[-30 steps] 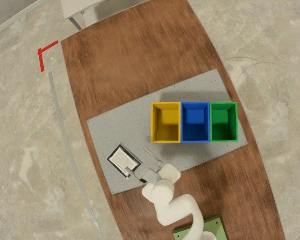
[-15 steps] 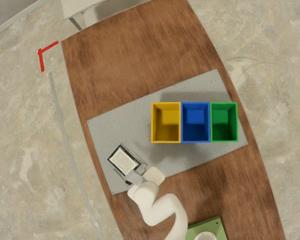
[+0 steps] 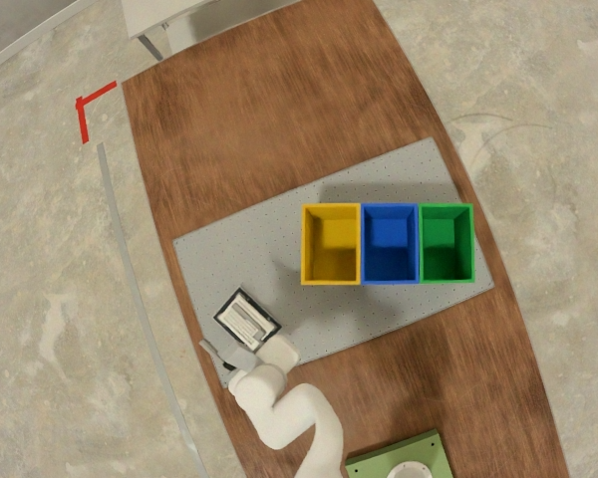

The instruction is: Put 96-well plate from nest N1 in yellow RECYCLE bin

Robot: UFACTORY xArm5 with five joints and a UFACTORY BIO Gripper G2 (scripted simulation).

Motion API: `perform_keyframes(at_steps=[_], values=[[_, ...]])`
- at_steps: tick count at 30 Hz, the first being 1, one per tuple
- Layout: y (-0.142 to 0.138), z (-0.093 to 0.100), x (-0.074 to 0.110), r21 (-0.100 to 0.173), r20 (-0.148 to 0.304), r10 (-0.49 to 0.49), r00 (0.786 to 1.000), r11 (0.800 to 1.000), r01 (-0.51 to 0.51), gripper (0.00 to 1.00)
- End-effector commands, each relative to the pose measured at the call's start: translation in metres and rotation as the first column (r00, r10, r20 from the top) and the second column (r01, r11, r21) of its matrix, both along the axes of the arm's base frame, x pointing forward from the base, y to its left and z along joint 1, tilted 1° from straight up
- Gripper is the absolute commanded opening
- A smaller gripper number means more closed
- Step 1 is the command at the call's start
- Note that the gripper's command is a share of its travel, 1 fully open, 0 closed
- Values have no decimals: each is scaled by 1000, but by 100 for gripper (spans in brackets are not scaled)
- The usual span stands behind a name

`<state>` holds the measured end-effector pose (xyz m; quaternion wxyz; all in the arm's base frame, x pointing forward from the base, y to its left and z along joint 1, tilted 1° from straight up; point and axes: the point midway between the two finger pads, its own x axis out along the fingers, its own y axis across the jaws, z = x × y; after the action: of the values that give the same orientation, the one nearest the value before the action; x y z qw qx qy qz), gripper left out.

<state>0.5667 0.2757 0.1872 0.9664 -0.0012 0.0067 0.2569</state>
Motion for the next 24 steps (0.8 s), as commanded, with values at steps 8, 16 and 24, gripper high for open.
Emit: perform_keyframes(at_steps=[8, 16, 24], values=[[8, 0, 3, 5, 2, -1, 1000, 1000, 1, 37], [8, 0, 3, 5, 2, -1, 1000, 1000, 1, 37], [7, -13, 3, 5, 2, -1, 1000, 1000, 1, 37]])
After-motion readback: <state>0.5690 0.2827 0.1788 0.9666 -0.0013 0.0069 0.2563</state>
